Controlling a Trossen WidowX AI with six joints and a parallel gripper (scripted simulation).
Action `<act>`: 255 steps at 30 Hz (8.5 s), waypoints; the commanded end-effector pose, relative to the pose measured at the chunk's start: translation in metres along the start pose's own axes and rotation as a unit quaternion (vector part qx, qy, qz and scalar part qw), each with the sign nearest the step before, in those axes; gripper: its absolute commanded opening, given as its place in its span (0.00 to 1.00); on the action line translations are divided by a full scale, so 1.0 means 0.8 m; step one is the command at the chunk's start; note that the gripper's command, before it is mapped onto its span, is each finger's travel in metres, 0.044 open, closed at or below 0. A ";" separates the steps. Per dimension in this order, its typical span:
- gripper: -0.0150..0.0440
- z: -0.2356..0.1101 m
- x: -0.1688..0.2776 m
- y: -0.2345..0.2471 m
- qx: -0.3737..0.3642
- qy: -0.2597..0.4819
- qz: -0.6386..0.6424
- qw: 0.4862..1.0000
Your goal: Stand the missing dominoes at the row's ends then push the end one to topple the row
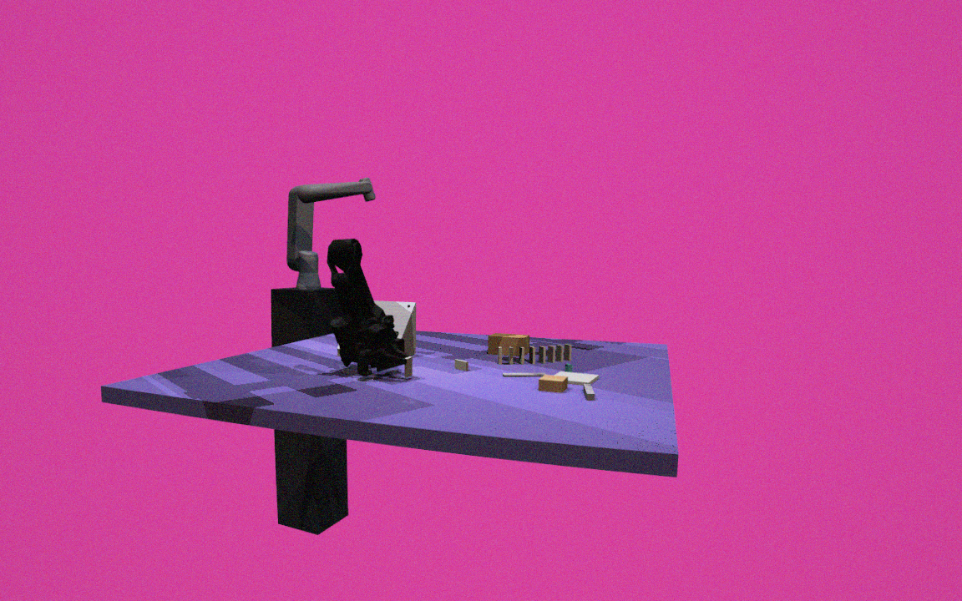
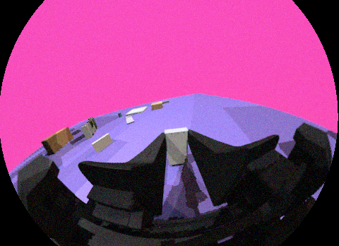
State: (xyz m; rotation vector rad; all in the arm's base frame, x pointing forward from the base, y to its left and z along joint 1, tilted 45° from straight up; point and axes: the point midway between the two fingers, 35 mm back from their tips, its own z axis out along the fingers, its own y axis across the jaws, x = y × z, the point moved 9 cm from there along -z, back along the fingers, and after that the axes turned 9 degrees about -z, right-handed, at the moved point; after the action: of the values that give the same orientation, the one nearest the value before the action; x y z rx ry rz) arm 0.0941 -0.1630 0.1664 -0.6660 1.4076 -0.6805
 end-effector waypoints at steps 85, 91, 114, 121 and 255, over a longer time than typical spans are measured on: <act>1.00 0.139 -0.224 -0.019 -0.083 0.683 -0.019 0.726; 1.00 0.143 -0.189 -0.015 -0.084 0.683 -0.016 0.726; 0.91 0.143 -0.126 -0.011 -0.080 0.682 -0.020 0.726; 0.60 0.143 -0.126 -0.011 -0.080 0.682 -0.020 0.726; 1.00 0.263 -0.336 0.335 -0.257 0.638 -0.191 0.700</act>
State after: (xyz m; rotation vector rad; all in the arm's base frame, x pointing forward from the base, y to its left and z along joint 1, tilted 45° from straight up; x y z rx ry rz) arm 0.2996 0.2216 0.1431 -1.0314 2.8575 -1.1904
